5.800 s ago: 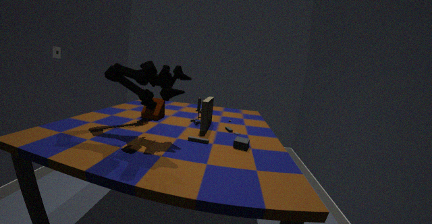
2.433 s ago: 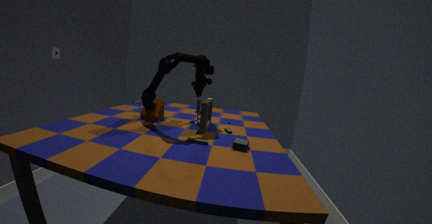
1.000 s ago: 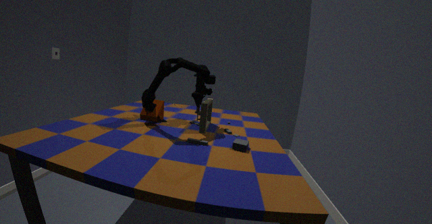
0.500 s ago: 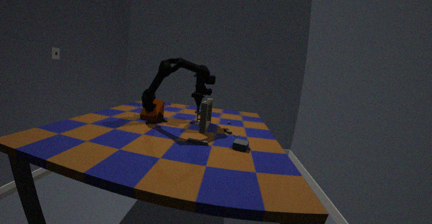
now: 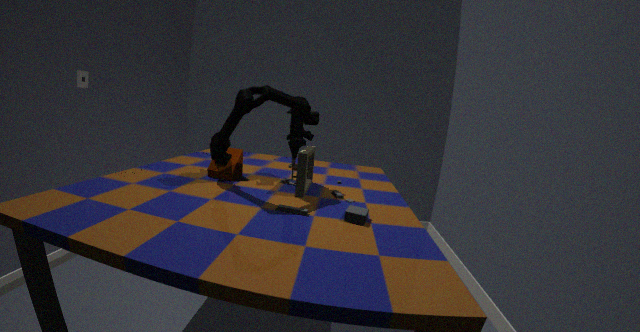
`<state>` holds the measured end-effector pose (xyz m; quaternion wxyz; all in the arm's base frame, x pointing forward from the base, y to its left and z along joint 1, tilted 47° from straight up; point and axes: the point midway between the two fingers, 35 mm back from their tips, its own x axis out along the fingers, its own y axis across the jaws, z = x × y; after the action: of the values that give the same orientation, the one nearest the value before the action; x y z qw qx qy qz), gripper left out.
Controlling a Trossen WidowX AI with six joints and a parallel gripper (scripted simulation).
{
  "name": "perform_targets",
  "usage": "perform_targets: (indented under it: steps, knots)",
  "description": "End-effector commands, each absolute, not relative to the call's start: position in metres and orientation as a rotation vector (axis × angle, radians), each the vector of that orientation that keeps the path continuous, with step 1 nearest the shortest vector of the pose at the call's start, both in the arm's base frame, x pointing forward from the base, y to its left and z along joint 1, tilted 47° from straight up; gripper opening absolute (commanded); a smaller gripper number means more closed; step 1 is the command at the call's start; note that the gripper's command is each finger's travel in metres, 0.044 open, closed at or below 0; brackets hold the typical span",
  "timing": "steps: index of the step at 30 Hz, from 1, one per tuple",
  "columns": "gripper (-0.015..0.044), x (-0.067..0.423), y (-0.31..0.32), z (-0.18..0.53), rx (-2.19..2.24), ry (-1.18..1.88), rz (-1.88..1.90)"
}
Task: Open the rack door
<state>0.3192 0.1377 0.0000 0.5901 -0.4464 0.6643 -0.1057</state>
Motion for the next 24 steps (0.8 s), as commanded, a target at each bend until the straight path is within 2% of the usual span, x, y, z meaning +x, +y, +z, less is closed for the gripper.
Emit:
perform_targets:
  steps: [1,24]
  knots:
    - [0.001,0.318,0.1352,-0.001,-1.216,1.608,-0.075]
    - [0.001,0.318,0.1352,-0.0011,-2.03,1.659,0.951]
